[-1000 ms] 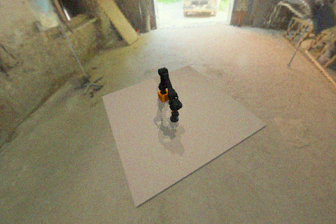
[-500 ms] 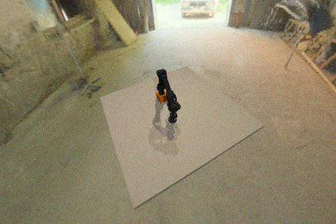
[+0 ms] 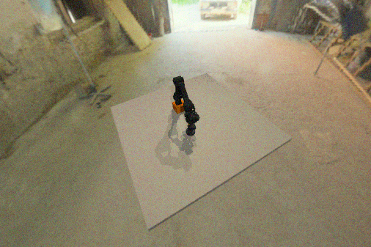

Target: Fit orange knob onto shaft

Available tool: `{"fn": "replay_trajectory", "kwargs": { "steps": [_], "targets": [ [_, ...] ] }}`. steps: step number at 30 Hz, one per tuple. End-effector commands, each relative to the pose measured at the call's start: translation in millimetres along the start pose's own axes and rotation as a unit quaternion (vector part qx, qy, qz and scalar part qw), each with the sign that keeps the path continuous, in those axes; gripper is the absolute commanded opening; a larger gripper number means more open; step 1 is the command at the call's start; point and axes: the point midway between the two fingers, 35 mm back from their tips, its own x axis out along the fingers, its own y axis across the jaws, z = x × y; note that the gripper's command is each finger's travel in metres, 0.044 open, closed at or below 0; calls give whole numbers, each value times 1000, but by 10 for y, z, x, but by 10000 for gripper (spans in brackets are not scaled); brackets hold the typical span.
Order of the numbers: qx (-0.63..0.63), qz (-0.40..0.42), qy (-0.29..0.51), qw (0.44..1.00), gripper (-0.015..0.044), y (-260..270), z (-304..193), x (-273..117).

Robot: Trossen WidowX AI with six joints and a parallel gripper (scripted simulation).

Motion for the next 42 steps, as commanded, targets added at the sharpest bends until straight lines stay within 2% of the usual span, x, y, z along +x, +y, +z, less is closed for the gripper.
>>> {"fn": "replay_trajectory", "kwargs": {
  "steps": [1, 7, 42],
  "targets": [
    [-14, -3, 1, 1000, 0, 1, -3, -41],
    [-104, -3, 1, 995, 0, 44, -7, -52],
    [-106, -3, 1, 994, 0, -14, -3, 12]
  ]
}}
